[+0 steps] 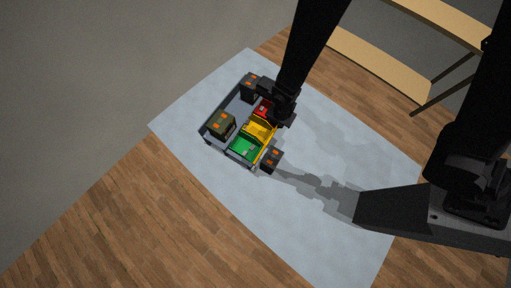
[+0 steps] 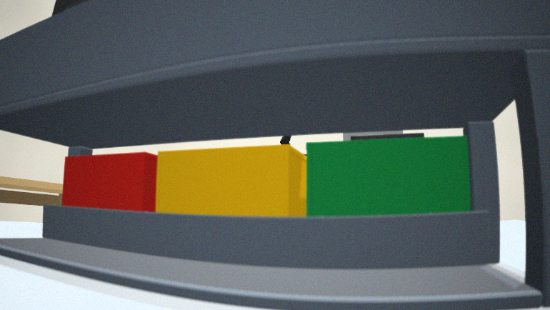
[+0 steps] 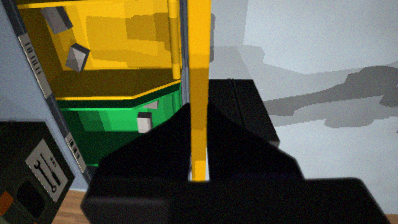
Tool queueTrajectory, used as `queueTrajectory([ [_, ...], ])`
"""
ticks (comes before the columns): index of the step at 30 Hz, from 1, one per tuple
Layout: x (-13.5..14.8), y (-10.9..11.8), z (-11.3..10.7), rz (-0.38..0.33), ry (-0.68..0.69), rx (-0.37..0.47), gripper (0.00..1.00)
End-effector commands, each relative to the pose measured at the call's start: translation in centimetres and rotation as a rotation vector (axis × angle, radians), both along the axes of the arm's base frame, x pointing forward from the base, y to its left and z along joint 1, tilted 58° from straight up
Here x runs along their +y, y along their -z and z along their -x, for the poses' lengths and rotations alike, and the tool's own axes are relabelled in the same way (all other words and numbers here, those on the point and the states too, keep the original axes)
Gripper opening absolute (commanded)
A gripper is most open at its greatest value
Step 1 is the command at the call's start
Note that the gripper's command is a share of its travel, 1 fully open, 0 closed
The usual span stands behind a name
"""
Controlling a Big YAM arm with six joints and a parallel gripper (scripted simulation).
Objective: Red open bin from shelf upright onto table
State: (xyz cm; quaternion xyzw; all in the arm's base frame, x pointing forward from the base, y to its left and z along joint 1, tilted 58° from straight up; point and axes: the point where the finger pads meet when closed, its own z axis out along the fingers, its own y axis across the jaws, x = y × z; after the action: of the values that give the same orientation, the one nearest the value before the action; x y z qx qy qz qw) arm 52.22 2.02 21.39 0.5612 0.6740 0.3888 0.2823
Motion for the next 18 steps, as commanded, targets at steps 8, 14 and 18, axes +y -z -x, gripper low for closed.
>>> queueTrajectory([
  [8,-0.62,-1.39,0.56,0.006,0.004,-0.026,0.0],
  [14,-0.61,-1.33,0.61,0.006,0.004,-0.024,0.0],
  [18,-0.61,-1.33,0.61,0.006,0.004,-0.023,0.0],
])
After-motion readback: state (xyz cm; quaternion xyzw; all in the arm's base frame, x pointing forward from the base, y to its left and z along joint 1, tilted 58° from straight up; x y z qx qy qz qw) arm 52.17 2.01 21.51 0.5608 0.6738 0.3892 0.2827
